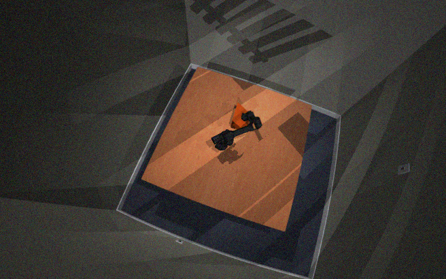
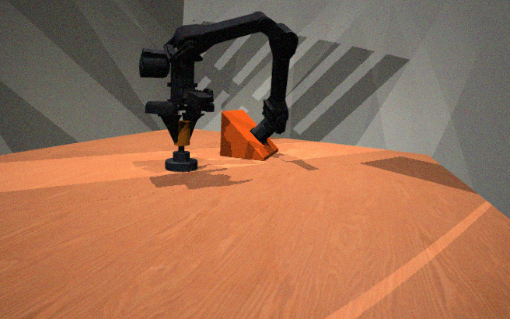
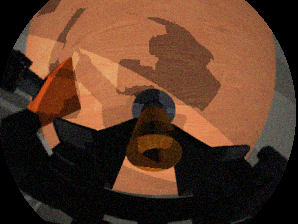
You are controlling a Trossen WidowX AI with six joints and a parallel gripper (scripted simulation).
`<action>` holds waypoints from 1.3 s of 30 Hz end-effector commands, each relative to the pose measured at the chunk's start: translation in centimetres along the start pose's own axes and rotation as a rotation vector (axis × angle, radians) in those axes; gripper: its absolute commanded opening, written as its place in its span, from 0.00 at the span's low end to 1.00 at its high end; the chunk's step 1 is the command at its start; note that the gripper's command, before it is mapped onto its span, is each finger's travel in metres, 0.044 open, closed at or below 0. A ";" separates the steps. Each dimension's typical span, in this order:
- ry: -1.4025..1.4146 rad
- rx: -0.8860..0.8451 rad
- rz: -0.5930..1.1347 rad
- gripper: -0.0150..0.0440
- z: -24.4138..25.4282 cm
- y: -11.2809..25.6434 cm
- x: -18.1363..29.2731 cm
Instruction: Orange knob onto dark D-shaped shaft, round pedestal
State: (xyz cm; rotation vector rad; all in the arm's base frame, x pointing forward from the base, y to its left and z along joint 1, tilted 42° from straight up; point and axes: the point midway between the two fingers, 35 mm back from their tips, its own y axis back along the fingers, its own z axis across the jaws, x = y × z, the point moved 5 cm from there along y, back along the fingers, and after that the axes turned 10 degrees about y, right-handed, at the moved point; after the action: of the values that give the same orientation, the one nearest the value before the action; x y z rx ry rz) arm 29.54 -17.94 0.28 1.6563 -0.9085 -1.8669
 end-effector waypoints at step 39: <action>0.292 0.009 0.007 0.25 0.1 0.4 0.0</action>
State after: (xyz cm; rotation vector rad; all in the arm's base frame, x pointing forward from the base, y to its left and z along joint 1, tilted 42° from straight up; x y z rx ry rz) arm 29.62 -18.13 0.16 1.8503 -0.7992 -1.5987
